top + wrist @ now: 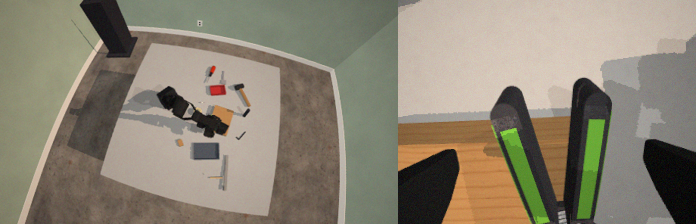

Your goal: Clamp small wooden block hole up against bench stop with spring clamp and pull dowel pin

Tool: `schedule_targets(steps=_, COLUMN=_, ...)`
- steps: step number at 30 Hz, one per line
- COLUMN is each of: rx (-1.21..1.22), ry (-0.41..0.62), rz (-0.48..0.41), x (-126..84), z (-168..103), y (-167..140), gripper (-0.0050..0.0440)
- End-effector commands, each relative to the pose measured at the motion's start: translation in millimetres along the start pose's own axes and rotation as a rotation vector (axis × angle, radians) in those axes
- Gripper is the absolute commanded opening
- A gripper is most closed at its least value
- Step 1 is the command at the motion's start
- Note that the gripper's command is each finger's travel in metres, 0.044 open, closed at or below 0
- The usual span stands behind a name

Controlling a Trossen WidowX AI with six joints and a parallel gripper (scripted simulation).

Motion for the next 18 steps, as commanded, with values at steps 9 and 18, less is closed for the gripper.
schedule_targets(steps=9, rx=-0.002, ry=-0.001, rz=-0.004, x=-11, z=-2, y=2, gripper=0.0440)
schedule_targets(steps=18, rx=-0.001, ry=0.000, rz=-0.005, x=-33, z=-4, y=4, gripper=0.0440)
Point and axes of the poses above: the point midway between the two fingers, 35 mm back from their tips, its own x axis out along the fingers, its own y axis across the jaws, z = x × y, the point moved 10 cm from there along -x, back along the fingers, and after that the axes turned 10 degrees about x, right-handed, at the moved point
